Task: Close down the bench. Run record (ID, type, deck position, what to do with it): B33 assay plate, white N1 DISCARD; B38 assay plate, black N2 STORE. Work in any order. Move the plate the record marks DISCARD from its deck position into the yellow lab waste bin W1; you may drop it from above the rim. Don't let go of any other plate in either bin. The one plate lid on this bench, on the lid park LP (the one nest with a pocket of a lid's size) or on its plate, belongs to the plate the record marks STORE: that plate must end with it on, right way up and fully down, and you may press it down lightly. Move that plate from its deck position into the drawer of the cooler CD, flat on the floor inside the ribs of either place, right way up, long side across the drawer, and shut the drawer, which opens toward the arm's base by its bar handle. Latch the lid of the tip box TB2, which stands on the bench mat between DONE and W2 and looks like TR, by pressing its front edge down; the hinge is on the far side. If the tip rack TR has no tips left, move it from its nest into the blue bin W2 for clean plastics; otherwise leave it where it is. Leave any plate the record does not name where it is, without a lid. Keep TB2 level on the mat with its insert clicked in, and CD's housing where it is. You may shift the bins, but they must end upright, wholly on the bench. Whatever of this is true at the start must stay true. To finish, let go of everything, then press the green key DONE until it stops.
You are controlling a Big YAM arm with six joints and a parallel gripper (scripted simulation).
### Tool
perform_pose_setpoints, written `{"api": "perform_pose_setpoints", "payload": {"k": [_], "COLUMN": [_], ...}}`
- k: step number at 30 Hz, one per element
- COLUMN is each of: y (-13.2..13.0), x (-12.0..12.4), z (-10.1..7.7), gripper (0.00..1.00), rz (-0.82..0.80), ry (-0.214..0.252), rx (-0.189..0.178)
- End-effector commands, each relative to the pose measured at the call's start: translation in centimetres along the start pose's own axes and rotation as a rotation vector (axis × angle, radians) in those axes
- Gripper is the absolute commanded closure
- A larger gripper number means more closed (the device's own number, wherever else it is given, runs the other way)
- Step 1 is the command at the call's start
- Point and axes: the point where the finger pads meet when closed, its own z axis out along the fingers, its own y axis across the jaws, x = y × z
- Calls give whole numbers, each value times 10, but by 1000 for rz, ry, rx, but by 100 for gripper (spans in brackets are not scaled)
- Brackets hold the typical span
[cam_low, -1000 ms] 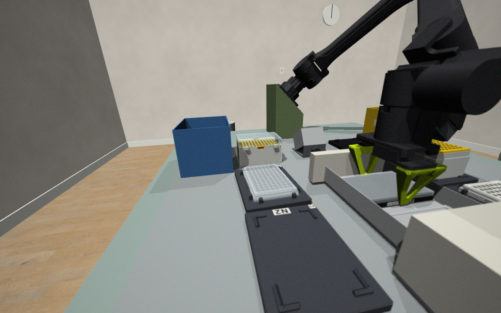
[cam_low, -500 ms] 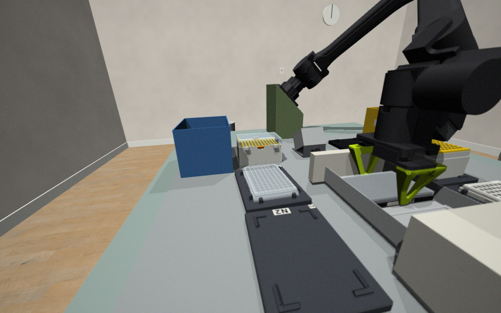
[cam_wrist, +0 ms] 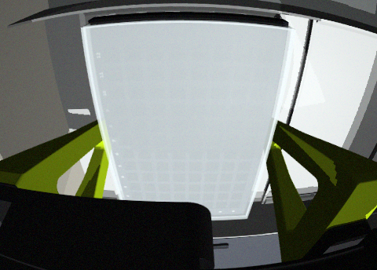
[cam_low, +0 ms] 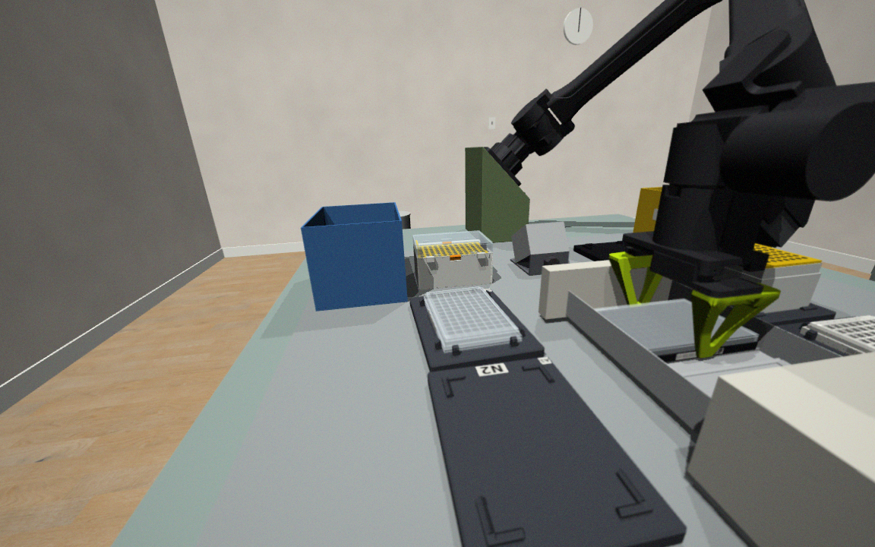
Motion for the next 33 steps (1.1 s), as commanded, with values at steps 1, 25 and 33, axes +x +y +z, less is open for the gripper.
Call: {"api": "perform_pose_setpoints", "payload": {"k": [1,25,33], "y": [8,5,5], "x": [21,14,14], "z": [-7,-4,-4], "gripper": [100,0,0], "rz": [40,21,21], "ry": [1,2,2], "rx": [-2,1,1]}}
